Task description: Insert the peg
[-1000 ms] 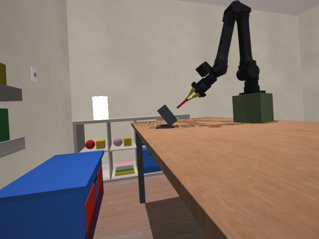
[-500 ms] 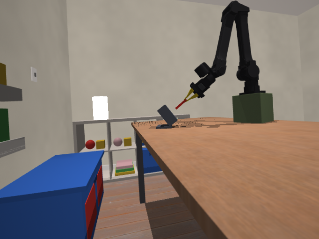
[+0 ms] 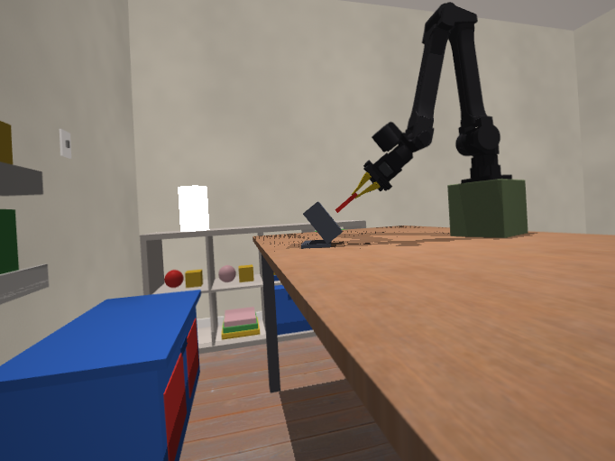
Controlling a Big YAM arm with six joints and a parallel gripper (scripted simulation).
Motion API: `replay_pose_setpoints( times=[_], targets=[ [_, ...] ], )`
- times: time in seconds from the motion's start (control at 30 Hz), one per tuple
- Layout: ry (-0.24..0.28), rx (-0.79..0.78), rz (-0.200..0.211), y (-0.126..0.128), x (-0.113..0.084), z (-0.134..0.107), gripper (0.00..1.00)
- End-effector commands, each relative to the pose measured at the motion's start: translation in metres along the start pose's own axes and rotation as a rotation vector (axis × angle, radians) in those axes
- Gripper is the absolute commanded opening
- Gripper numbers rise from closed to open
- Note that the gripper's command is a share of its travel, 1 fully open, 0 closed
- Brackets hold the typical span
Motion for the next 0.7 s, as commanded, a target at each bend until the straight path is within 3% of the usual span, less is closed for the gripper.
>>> replay_pose_setpoints(
  times=[0.0, 0.67],
  targets=[
    [0.003, 0.009, -0.042, -0.015, 0.012, -0.002, 0.0],
    [0.003, 0.009, -0.042, -0.014, 0.026, -0.003, 0.0]
  ],
)
Point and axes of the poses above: the point where the finger pads meet when closed, its own x axis out along the fingers, its own y axis across the jaws, z = x × y, the point moved 9 cm from there along -x, back along the fingers, and after that the axes turned 6 degrees about -x, right-handed, at the moved point
